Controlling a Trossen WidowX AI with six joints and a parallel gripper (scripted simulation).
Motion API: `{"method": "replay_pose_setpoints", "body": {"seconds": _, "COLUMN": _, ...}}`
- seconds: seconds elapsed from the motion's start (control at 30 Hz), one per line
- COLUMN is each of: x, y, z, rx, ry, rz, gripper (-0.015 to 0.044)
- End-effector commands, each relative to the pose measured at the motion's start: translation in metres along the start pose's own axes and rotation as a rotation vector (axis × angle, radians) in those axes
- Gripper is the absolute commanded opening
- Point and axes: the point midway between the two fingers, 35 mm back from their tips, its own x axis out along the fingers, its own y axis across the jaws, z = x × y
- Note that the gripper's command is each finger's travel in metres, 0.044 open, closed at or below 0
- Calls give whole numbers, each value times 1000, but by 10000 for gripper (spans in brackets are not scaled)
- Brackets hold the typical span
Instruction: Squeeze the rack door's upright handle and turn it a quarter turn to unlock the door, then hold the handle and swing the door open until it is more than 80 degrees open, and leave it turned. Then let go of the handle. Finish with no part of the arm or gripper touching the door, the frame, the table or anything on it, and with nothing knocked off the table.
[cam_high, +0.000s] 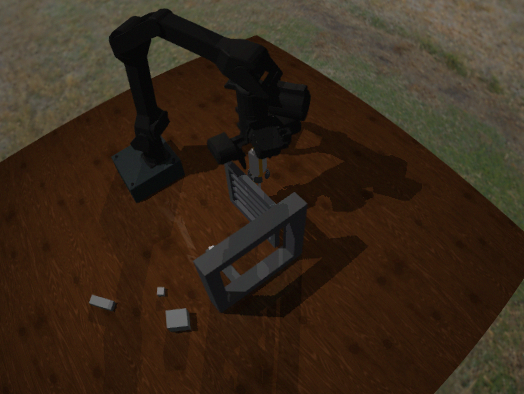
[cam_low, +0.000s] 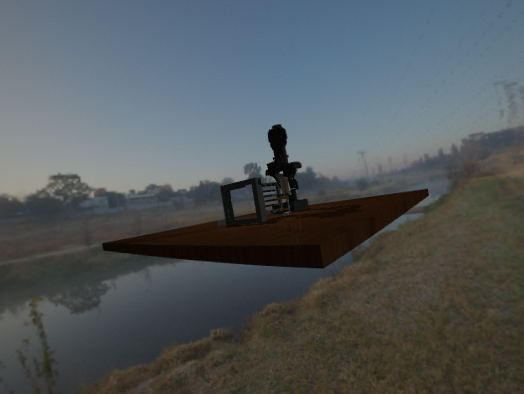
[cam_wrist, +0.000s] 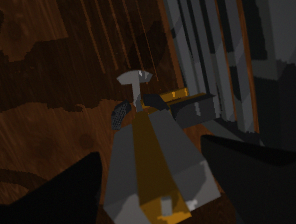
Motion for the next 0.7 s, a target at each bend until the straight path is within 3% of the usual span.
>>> {"method": "replay_pose_setpoints", "body": {"seconds": 0.0, "x": -4, "y": 0, "z": 1, "rx": 7, "ry": -3, "rz": -4, "gripper": 294}}
{"method": "replay_pose_setpoints", "body": {"seconds": 0.67, "x": -30, "y": 1, "z": 2, "rx": 7, "ry": -3, "rz": -4, "gripper": 294}}
